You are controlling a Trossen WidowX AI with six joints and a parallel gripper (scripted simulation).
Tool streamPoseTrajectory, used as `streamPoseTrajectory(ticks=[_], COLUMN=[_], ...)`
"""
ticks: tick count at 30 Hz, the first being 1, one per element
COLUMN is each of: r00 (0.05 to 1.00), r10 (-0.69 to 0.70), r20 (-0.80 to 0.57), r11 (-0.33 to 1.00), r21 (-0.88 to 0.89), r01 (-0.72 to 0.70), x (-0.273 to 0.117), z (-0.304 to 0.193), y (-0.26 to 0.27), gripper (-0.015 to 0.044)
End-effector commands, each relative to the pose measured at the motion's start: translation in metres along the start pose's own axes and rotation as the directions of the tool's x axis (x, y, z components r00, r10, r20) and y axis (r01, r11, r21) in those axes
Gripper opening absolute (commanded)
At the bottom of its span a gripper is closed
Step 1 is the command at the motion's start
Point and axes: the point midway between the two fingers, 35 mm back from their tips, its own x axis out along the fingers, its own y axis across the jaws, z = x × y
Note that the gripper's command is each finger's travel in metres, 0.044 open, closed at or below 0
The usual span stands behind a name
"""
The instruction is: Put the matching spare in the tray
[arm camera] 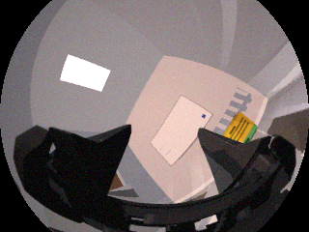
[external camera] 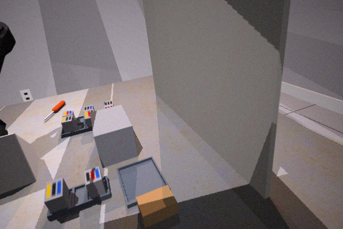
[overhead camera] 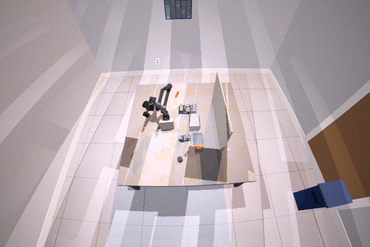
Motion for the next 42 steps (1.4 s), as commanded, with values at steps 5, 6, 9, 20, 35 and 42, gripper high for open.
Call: streamPoseTrajectory(ticks=[5,6,9,20,35,42], r00=[1.0,1.0,1.0,0.962,0.709,0.542], r10=[0.0,0.0,0.012,0.097,0.098,0.037], r20=[0.0,0.0,-0.018,-0.255,-0.698,-0.84], r11=[1.0,1.0,1.0,0.995,0.995,0.998], r21=[0.0,0.0,0.0,0.035,0.058,-0.001], r01=[0.0,0.0,-0.012,-0.091,-0.081,-0.069], x=[0.0,0.0,0.006,0.085,0.208,0.229], z=[0.0,0.0,0.001,-0.002,-0.117,-0.193], y=[0.0,0.0,0.001,0.003,0.037,0.06], gripper=[0.044,0.044,0.044,0.044,0.044,0.044])
